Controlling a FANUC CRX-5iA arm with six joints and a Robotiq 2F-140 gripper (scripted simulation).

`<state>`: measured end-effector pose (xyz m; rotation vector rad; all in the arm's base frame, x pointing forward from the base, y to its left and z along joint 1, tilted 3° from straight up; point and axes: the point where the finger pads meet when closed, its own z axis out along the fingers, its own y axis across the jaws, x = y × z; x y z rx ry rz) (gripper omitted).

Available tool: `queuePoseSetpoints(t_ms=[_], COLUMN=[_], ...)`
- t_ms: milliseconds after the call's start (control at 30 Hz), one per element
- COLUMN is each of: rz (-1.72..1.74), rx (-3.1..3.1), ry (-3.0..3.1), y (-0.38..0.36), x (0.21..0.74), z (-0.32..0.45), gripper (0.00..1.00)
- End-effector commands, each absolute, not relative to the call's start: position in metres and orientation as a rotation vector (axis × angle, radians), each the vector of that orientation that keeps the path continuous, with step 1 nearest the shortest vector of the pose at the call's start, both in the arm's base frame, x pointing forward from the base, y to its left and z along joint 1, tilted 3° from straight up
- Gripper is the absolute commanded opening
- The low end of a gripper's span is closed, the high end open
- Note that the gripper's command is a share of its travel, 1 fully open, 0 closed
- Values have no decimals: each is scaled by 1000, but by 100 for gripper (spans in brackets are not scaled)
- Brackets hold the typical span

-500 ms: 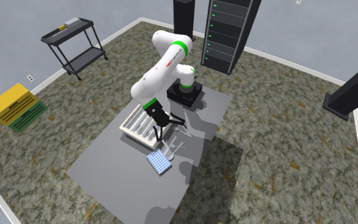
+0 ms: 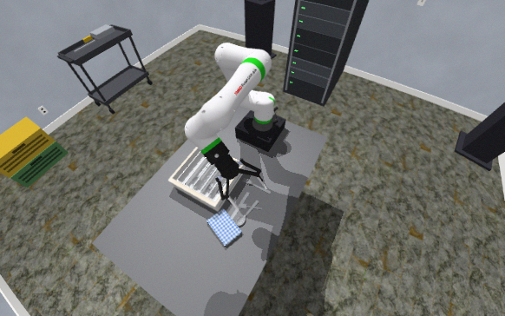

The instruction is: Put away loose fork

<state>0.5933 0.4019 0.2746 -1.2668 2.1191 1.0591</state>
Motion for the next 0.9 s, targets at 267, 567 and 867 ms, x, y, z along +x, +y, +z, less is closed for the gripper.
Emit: queuePoseSetpoints(t_ms=[267,567,867], rz=[874,684,343], rx=[-1511,-1750,-2146], ry=[2218,2249,2175], y=[390,364,307], x=[528,469,403], z=[205,150,96], gripper=[100,100,100])
